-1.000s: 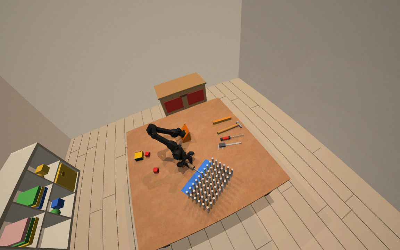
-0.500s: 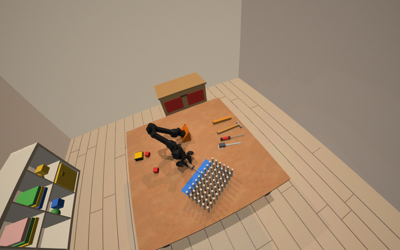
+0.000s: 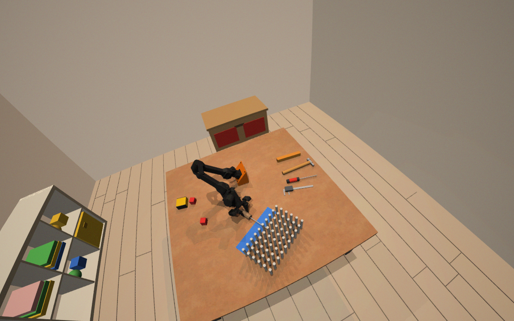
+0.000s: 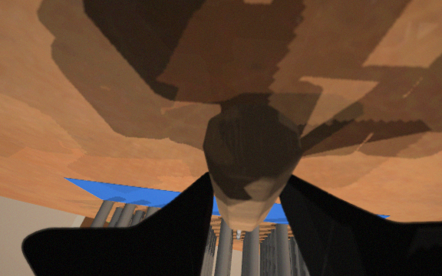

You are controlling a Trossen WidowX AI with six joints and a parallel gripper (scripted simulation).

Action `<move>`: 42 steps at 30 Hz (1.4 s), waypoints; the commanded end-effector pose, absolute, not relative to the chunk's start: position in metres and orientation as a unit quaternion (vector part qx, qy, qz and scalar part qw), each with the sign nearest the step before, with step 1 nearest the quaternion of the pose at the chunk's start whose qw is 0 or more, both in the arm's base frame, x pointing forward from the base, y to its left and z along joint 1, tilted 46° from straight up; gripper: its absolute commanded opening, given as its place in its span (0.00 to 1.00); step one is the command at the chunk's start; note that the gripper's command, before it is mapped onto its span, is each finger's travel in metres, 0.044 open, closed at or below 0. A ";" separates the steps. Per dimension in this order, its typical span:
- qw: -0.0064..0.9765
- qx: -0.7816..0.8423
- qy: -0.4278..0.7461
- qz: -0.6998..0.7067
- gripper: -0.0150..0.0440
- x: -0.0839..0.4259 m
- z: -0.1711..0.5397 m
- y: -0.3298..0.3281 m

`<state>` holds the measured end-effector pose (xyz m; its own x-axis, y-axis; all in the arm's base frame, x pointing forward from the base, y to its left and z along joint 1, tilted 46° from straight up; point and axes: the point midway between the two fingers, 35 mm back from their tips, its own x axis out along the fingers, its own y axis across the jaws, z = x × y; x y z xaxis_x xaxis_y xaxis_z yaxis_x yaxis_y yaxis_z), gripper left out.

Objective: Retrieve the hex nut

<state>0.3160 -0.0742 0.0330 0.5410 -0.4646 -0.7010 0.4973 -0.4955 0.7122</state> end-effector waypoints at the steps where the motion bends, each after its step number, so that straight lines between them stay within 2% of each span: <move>1: 0.502 0.721 0.016 -0.478 0.25 0.314 0.033 -0.074; 42: 0.502 0.720 0.016 -0.478 0.25 0.297 0.041 -0.081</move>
<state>0.2980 -0.0816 0.0405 0.5399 -0.4647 -0.7018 0.4984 -0.4954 0.7115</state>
